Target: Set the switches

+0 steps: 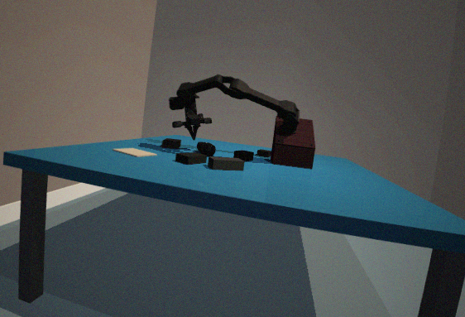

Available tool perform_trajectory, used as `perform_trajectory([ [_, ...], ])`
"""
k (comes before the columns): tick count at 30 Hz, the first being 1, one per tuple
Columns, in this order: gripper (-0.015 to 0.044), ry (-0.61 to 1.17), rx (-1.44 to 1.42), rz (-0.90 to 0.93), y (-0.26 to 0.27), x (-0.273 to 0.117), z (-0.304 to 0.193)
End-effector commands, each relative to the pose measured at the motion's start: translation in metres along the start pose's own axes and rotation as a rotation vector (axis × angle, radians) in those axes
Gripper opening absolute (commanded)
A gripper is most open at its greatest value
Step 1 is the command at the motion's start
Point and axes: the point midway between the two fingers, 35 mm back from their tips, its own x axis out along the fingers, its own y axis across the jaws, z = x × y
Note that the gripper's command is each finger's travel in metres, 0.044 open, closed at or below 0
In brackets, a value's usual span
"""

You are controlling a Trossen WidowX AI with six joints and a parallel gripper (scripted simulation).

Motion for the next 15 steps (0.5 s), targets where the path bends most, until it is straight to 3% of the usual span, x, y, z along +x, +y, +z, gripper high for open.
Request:
perform_trajectory([
  [1,0.0,-0.011,-0.023,-0.009,0.0,-0.004,0.001],
  [15,0.0,-0.019,-0.022,0.0,-0.004,0.016,0.0],
])
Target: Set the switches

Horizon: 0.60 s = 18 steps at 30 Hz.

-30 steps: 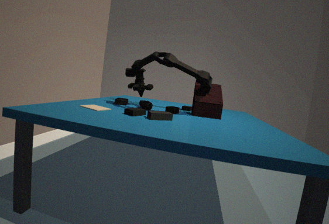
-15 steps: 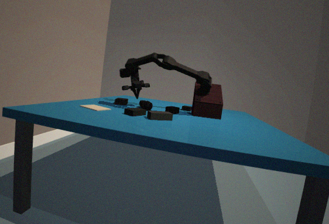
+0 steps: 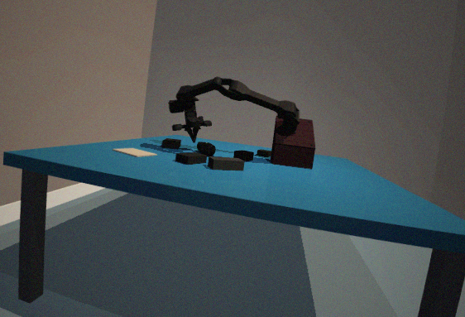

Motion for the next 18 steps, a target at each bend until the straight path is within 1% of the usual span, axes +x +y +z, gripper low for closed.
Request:
perform_trajectory([
  [1,0.0,-0.002,0.004,-0.004,-0.002,0.005,0.0],
  [18,0.0,-0.013,0.002,0.007,-0.008,0.032,-0.001],
])
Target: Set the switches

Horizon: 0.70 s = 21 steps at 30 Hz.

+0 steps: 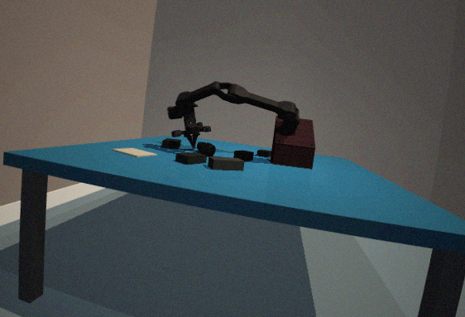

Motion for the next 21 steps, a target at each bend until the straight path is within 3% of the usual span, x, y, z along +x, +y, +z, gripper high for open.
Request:
perform_trajectory([
  [1,0.0,-0.003,0.004,-0.004,-0.0022,0.005,-0.0002],
  [21,0.0,0.01,0.037,0.018,0.002,0.0089,0.0007],
])
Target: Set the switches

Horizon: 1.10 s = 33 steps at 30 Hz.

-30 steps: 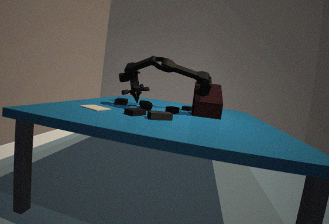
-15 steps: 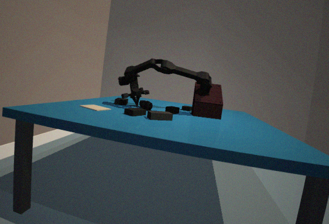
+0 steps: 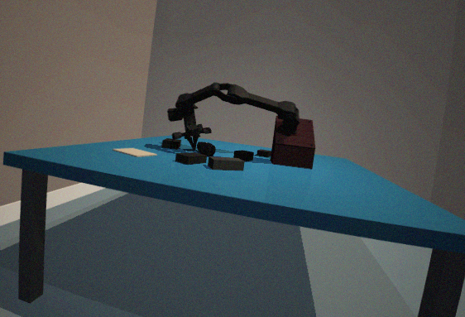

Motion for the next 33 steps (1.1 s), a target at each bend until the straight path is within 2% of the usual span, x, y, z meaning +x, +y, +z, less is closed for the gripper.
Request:
perform_trajectory([
  [1,0.0,0.008,0.014,0.006,0.001,0.0,0.0],
  [33,0.0,0.028,0.062,0.037,0.021,0.006,0.002],
])
